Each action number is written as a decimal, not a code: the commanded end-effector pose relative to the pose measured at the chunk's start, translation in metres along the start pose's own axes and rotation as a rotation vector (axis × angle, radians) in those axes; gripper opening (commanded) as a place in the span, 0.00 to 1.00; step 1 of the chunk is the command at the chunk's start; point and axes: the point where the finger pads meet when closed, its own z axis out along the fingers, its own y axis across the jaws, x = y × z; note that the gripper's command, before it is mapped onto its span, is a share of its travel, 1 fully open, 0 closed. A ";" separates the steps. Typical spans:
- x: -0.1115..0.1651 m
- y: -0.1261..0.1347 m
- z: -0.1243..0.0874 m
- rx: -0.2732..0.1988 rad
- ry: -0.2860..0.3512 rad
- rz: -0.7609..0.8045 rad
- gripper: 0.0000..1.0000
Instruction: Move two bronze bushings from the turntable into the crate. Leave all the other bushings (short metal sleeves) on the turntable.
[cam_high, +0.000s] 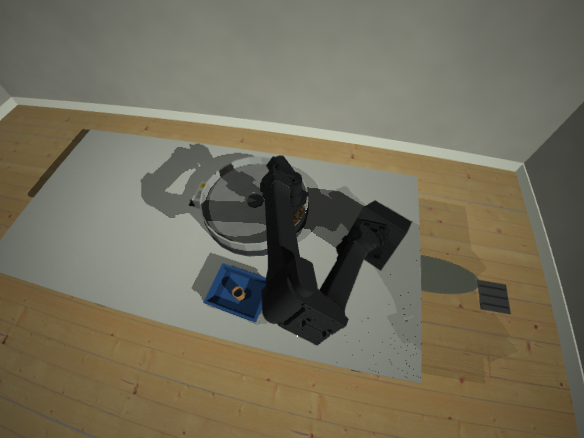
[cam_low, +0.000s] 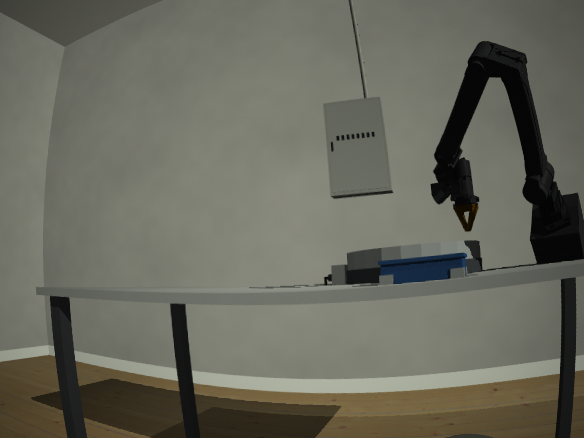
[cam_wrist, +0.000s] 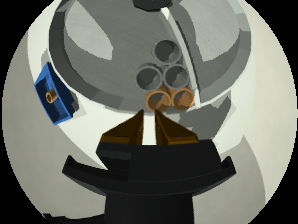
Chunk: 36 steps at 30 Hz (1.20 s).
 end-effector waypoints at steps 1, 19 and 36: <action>-0.006 0.008 0.000 0.001 0.004 -0.020 0.14; -0.011 0.009 -0.002 0.004 -0.002 -0.028 0.14; -0.011 0.009 -0.002 0.004 -0.002 -0.028 0.14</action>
